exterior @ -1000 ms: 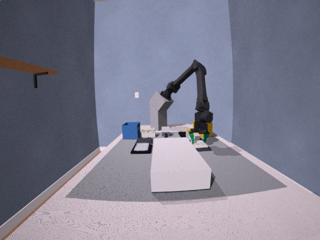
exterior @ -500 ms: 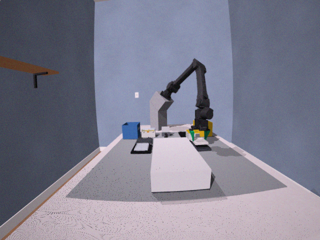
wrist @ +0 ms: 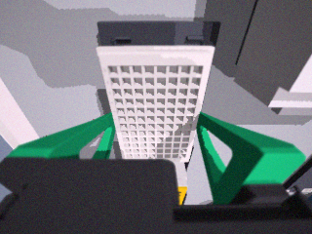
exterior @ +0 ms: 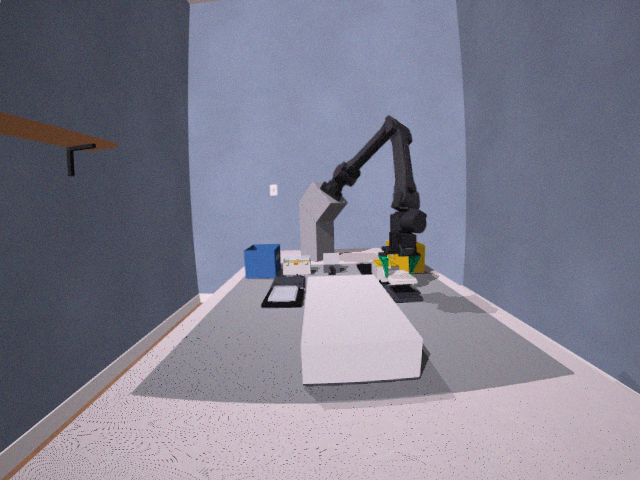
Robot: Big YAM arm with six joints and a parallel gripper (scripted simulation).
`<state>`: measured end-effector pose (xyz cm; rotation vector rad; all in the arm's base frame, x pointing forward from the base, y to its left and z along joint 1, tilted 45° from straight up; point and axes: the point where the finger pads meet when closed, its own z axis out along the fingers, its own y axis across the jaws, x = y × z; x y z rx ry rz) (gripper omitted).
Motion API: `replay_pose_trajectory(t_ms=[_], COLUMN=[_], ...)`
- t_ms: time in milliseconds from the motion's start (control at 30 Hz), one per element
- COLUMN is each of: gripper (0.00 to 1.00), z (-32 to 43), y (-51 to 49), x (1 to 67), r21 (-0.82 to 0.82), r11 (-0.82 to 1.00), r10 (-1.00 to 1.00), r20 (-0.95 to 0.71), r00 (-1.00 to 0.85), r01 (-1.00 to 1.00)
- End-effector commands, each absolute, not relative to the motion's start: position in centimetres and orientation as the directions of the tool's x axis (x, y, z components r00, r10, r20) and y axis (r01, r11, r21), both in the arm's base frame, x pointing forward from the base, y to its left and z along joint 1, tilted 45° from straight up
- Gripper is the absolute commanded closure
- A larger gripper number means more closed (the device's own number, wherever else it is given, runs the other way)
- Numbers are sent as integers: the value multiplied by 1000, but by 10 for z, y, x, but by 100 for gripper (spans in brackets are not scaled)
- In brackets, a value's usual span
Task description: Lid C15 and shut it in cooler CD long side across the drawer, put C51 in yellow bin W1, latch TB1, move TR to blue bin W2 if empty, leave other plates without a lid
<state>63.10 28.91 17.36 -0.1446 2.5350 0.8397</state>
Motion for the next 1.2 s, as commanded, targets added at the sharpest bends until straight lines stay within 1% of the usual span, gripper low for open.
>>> replay_pose_trajectory(t_ms=[0,133,167,233,567,700,733,800,1167], gripper=[100,100,100,100,100,100,100,100,100], z=[196,190,177,201,209,204,193,215,218], y=[269,268,272,270,262,261,258,254,246], x=[632,631,630,627,621,621,622,620,615], r21=[536,536,537,536,536,535,537,535,535], r11=[811,813,815,809,810,811,815,811,813], r10=[61,60,55,55,55,53,58,61,59], r20=[-478,-468,-448,-479,-477,-469,-451,-479,-470], r00=[-876,-882,-892,-876,-877,-882,-891,-876,-881], r01=[-236,-229,-220,-242,-241,-236,-219,-236,-231])
